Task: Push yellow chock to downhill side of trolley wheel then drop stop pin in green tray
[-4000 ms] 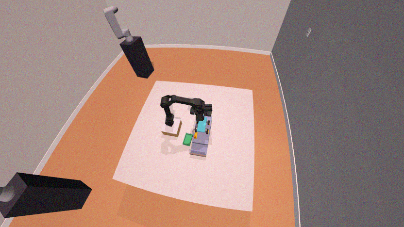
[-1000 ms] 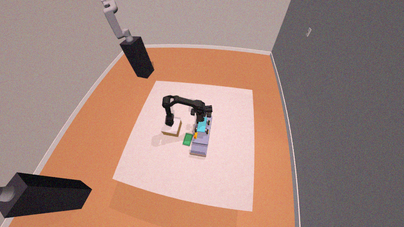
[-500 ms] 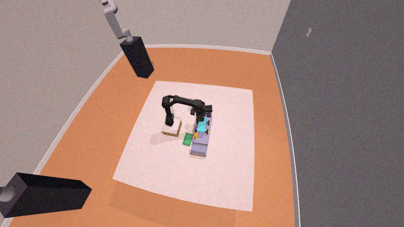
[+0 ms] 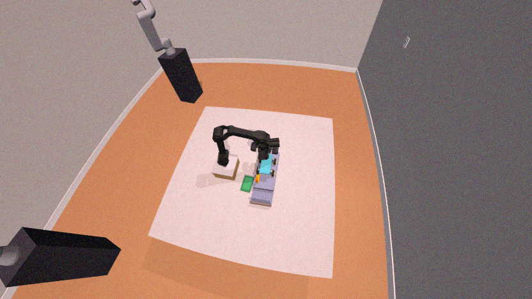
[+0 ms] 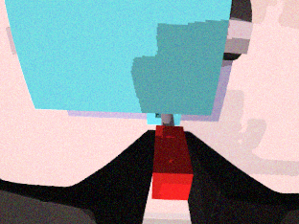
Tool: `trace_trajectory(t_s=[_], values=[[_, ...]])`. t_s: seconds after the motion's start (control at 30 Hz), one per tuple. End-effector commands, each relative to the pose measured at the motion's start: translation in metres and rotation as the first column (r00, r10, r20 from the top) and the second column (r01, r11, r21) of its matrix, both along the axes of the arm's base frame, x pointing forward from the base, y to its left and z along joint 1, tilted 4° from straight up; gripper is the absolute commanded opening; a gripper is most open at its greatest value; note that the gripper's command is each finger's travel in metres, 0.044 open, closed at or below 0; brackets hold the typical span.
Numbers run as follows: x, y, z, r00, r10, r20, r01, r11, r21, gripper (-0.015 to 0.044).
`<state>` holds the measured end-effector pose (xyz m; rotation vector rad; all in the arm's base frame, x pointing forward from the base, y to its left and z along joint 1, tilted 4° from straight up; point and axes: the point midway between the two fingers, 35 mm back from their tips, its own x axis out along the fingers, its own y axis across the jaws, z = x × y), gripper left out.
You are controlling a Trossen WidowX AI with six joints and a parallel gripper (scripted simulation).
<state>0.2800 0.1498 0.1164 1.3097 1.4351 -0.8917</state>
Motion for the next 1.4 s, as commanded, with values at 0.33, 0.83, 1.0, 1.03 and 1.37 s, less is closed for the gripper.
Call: trace_trajectory(t_s=[0.33,0.83,1.0,1.03,1.37], values=[[0.000,-0.001,0.010,1.000,0.004,0.007,-0.004,1.000,0.005,0.0000],[-0.001,-0.002,0.016,1.000,0.004,0.007,-0.004,1.000,0.005,0.0000],[-0.001,-0.002,0.019,1.000,0.004,0.007,-0.004,1.000,0.005,0.0000],[-0.001,-0.002,0.019,1.000,0.004,0.007,-0.004,1.000,0.005,0.0000],[-0.001,-0.001,0.024,1.000,0.004,0.007,-0.004,1.000,0.006,0.0000]])
